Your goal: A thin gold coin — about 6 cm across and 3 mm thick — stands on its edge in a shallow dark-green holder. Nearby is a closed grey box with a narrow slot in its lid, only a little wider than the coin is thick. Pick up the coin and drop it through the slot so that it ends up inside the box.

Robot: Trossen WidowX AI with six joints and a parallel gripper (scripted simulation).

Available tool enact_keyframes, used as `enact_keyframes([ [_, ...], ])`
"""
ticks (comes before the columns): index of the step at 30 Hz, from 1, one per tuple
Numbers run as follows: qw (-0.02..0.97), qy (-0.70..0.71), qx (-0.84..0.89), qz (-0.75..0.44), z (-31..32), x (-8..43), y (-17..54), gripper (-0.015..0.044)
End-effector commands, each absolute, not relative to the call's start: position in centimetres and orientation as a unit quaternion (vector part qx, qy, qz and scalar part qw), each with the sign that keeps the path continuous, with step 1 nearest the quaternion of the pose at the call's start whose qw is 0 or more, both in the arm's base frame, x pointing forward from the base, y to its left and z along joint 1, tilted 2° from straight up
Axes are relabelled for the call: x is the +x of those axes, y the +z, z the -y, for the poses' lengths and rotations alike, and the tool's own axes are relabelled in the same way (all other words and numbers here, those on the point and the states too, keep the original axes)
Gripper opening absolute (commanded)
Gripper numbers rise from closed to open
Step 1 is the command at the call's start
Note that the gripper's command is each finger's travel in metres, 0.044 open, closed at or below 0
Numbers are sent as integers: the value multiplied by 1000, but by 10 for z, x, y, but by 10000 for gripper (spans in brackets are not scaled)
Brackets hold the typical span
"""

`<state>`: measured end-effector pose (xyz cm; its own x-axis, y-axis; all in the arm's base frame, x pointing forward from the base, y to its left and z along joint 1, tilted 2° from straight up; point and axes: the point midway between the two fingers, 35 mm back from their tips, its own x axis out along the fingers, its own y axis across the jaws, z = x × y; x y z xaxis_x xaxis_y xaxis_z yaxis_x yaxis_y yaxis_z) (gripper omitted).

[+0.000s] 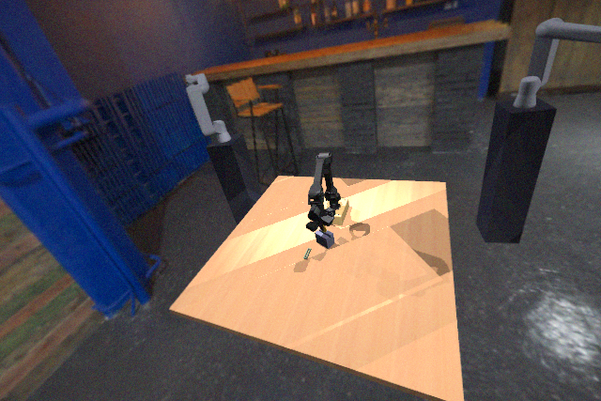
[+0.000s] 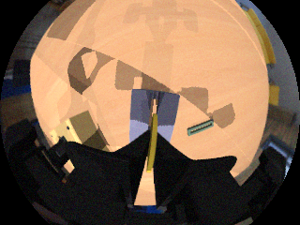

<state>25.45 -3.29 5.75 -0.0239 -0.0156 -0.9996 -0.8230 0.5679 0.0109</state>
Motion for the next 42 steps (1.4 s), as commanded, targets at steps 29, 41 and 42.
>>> enact_keyframes([
  [29, 616, 328, -330, -636, 33, 254, 53, 187],
  [41, 614, 329, -328, -638, 32, 253, 92, 440],
  [42, 613, 330, -327, -639, 32, 251, 104, 440],
])
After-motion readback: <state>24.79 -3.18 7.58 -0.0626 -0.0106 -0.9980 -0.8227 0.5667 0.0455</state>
